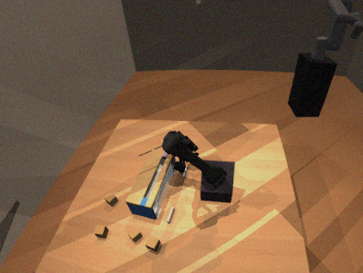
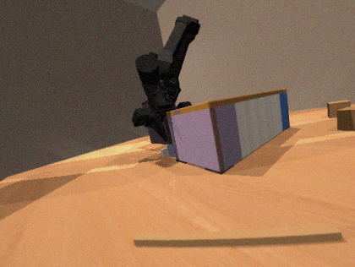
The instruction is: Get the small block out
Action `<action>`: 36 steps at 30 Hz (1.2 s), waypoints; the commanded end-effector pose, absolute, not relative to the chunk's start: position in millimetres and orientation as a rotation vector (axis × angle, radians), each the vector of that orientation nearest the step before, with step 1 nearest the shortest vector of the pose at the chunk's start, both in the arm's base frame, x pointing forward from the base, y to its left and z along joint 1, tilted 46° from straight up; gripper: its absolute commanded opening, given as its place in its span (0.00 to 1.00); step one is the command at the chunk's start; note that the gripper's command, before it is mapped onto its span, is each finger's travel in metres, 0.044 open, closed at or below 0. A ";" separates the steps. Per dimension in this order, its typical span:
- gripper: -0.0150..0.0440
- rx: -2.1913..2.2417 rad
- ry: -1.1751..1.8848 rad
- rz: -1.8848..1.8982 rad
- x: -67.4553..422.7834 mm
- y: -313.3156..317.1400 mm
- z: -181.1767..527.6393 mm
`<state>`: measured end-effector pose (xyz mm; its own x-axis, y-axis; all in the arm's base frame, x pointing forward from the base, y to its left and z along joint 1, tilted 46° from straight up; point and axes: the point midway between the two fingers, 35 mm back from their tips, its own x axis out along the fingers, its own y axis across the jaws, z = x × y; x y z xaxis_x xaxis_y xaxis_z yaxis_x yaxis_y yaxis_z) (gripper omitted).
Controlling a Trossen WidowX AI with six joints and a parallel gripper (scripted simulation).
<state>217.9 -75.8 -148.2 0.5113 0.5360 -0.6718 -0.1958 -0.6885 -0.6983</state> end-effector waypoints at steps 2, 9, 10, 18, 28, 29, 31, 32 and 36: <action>0.74 -1.986 -0.279 1.230 217.6 -67.4 -154.7; 0.74 -1.985 -0.279 1.230 219.0 -59.8 -163.1; 0.74 -1.985 -0.279 1.229 219.2 -58.6 -164.2; 0.74 -1.984 -0.281 1.228 220.1 -49.4 -173.1; 0.60 -1.983 -0.283 1.226 220.2 -42.9 -178.6; 0.56 -1.983 -0.283 1.226 220.2 -42.9 -178.6; 0.47 -1.983 -0.283 1.226 220.2 -42.9 -178.6; 0.43 -1.983 -0.283 1.226 220.2 -42.9 -178.6; 0.35 -1.983 -0.283 1.226 220.2 -42.9 -178.6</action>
